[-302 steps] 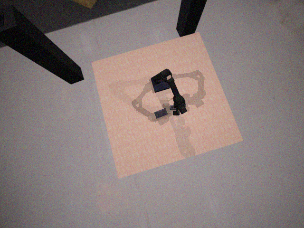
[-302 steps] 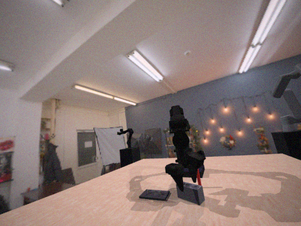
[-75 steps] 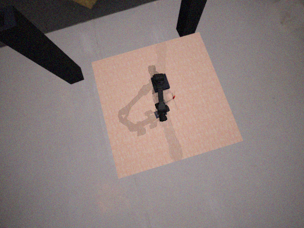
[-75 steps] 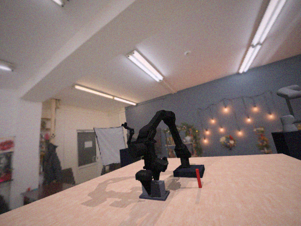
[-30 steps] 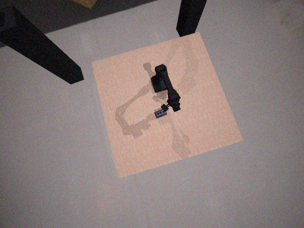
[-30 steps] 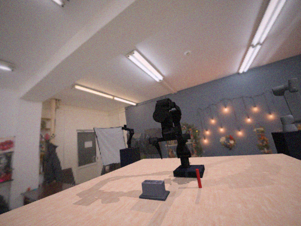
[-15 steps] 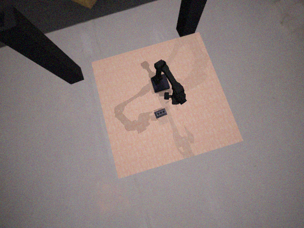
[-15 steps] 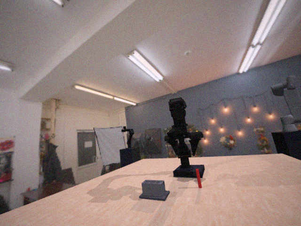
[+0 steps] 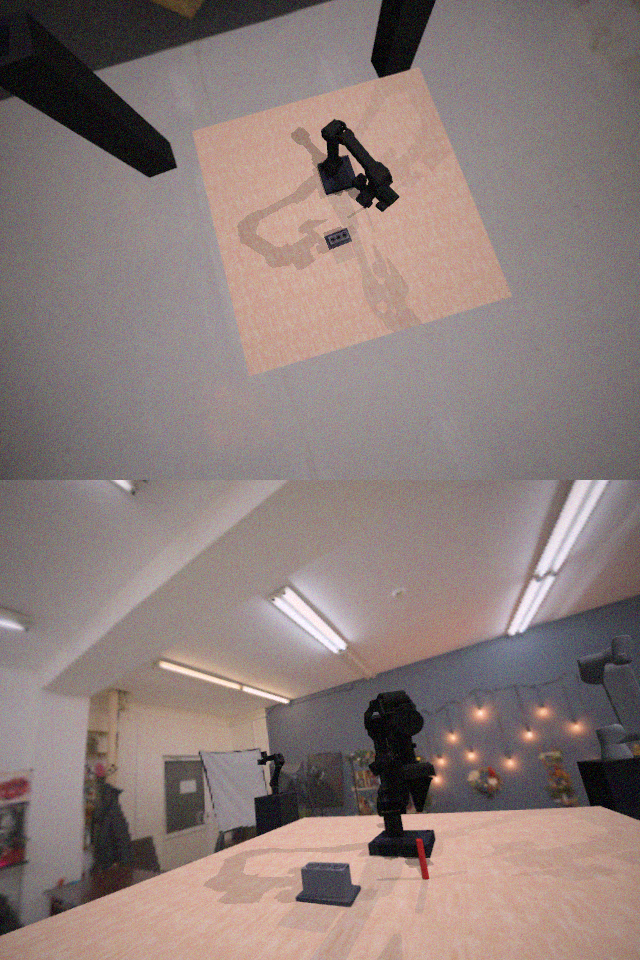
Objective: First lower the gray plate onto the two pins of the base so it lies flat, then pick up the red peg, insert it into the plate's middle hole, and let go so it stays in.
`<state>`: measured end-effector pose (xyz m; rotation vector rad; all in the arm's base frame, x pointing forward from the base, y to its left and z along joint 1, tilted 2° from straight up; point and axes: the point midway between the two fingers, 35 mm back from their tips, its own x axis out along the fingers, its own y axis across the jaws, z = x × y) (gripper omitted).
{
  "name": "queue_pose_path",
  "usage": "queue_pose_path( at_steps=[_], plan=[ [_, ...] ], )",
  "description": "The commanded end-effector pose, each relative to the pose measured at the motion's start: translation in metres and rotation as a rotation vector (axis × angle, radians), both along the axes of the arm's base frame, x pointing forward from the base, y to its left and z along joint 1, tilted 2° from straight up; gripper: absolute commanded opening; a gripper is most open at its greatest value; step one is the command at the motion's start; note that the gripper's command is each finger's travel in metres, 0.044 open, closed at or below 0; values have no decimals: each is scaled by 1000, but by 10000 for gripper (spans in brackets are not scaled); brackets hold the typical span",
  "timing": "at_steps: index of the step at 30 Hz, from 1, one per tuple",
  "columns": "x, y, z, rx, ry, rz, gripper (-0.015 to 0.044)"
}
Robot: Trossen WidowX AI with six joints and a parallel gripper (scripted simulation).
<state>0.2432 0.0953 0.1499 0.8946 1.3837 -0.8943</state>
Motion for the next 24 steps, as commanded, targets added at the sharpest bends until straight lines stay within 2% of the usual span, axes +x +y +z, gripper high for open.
queue_pose_path(
  at_steps=[1, 7, 24],
  plan=[
    [-2, 1, -2, 3, 3, -37, 440],
    [-2, 1, -33, 3, 3, -37, 440],
    [0, 2, -61, 3, 2, -37, 440]
  ],
)
